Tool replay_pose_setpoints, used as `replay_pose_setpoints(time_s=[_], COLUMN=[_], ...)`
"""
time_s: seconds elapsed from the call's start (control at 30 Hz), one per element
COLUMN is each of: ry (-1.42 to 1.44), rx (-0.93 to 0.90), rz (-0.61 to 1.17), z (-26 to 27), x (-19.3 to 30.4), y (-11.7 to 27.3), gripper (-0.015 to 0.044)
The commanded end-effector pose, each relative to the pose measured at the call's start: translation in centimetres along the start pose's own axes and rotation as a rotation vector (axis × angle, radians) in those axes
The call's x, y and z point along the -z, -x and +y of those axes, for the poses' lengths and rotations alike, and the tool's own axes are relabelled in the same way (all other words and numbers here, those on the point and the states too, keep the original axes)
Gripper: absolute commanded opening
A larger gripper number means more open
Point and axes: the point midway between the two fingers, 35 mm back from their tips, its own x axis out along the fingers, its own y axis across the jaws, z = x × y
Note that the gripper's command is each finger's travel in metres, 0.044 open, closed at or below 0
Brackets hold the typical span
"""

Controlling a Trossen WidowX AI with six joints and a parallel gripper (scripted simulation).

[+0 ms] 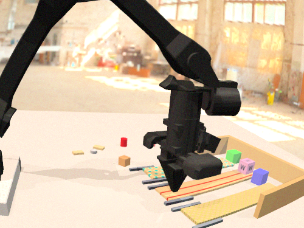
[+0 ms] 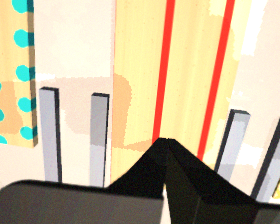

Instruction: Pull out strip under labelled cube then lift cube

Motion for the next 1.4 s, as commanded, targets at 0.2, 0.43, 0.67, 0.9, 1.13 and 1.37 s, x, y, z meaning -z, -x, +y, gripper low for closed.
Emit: replay_pose_setpoints(time_s=[0.2, 0.43, 0.67, 0.9, 1.13, 1.37], ry=[0.004, 0.004, 0.004, 0.004, 0.004, 0.004], rx=[-0.001, -0.001, -0.001, -0.001, -0.001, -0.001], rz=[0.004, 0.004, 0.004, 0.005, 0.006, 0.006], z=[0.0, 0.0, 0.0, 0.0, 0.0, 0.1], x=[0.0, -0.1, 0.3, 1.4, 2.4, 3.4], y=[-0.4, -0.5, -0.5, -0.5, -0.6, -0.6], gripper=[0.0000, 0.0000, 0.0000, 0.0000, 0.0000, 0.0000])
